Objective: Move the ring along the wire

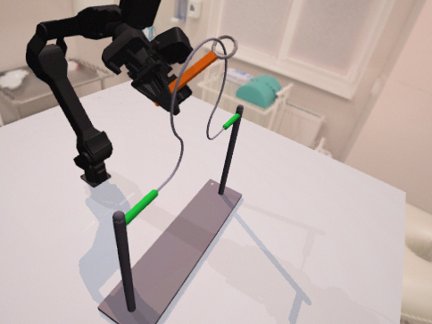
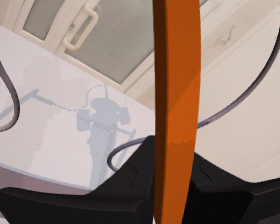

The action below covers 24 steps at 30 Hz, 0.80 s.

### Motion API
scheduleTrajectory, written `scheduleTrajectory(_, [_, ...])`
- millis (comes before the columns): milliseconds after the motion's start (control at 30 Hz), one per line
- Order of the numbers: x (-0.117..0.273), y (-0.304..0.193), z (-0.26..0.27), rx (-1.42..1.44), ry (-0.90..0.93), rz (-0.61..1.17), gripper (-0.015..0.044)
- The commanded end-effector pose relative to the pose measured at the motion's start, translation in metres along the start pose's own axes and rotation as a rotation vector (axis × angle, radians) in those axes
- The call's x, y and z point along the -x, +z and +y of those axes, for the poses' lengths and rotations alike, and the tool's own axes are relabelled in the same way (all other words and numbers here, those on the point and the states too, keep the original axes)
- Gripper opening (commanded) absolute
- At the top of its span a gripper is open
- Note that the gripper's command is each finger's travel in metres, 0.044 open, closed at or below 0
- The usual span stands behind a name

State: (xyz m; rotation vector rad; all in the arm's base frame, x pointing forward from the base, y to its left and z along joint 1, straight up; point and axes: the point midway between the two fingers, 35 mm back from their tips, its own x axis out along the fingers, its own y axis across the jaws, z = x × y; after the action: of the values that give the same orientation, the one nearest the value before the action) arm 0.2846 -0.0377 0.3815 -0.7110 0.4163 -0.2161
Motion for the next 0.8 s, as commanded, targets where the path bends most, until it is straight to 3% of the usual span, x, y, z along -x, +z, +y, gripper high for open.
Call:
scheduleTrajectory(0, [0.0019, -0.001, -0.0017, 0.04, -0.027, -0.008, -0.015])
scheduleTrajectory(767, [0.0017, 0.0003, -0.0098, 0.294, -0.173, -0.041, -0.015])
